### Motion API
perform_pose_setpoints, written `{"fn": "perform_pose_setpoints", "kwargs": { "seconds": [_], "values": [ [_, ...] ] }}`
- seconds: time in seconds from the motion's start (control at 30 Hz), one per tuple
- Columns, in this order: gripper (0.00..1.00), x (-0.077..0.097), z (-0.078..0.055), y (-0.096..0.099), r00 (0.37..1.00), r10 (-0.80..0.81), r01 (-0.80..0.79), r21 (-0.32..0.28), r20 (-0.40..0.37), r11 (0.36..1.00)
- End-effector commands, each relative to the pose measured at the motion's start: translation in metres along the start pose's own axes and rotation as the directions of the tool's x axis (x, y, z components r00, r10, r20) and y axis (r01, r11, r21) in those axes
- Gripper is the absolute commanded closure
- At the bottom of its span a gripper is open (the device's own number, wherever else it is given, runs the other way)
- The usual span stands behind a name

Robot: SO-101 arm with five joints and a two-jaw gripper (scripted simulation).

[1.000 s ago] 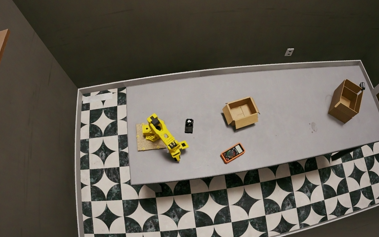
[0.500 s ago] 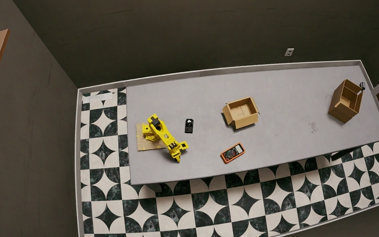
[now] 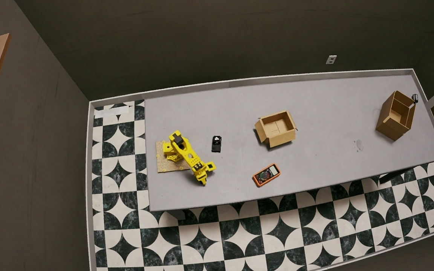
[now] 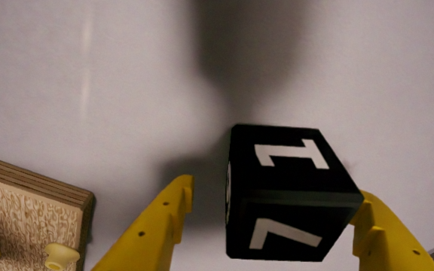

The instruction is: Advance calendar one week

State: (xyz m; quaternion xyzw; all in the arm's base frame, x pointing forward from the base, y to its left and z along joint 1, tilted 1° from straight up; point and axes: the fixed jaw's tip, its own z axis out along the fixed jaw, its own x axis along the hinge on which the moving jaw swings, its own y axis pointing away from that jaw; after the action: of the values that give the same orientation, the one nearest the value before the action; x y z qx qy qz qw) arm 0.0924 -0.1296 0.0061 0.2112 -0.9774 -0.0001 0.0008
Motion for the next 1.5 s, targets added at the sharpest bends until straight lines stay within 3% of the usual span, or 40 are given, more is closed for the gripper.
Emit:
{"fn": "perform_pose_setpoints", "kwargs": {
  "seconds": [0.0,0.63,1.47],
  "values": [
    [0.67,0.0017,0.0025,0.0013,1.000,-0.002,0.002,-0.014,-0.001,1.000],
    [0.76,0.0017,0.0026,-0.0052,1.000,-0.002,0.002,-0.014,-0.001,1.000],
    [0.80,0.0017,0.0026,-0.0073,1.000,-0.002,0.002,-0.014,-0.001,1.000]
  ]
}}
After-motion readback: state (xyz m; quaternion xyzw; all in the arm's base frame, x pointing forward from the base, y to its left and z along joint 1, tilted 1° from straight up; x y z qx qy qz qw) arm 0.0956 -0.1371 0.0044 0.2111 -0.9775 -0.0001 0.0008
